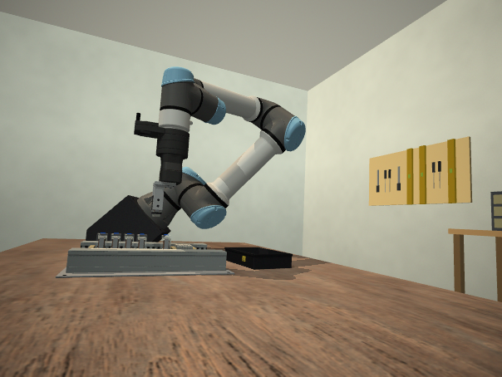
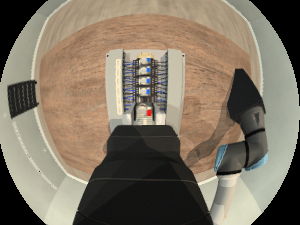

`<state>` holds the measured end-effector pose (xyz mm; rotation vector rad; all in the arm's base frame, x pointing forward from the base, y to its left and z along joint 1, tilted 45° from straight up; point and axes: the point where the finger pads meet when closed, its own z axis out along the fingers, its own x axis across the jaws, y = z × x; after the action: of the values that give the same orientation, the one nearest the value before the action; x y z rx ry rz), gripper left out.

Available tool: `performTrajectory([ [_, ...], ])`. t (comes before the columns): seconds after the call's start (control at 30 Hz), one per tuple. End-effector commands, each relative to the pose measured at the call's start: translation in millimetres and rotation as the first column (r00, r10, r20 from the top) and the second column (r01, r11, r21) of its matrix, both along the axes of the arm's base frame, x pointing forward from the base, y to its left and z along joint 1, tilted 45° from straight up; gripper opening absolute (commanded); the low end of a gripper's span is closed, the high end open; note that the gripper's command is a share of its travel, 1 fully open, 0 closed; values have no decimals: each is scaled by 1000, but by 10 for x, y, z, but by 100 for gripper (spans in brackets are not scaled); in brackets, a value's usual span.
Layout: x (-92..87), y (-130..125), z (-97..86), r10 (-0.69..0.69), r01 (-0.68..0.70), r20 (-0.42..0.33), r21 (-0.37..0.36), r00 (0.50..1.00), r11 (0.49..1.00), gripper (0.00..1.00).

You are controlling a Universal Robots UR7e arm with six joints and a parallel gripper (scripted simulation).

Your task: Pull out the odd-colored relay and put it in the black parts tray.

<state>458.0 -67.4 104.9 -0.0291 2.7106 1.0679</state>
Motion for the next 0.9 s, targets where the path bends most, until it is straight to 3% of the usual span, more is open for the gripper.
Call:
performTrajectory([
  [0.0, 2, -5, 2, -1, 1, 1, -1, 1000, 1000, 0],
  [0.87, -4, 29, 33, -1, 1, 1, -1, 1000, 1000, 0],
])
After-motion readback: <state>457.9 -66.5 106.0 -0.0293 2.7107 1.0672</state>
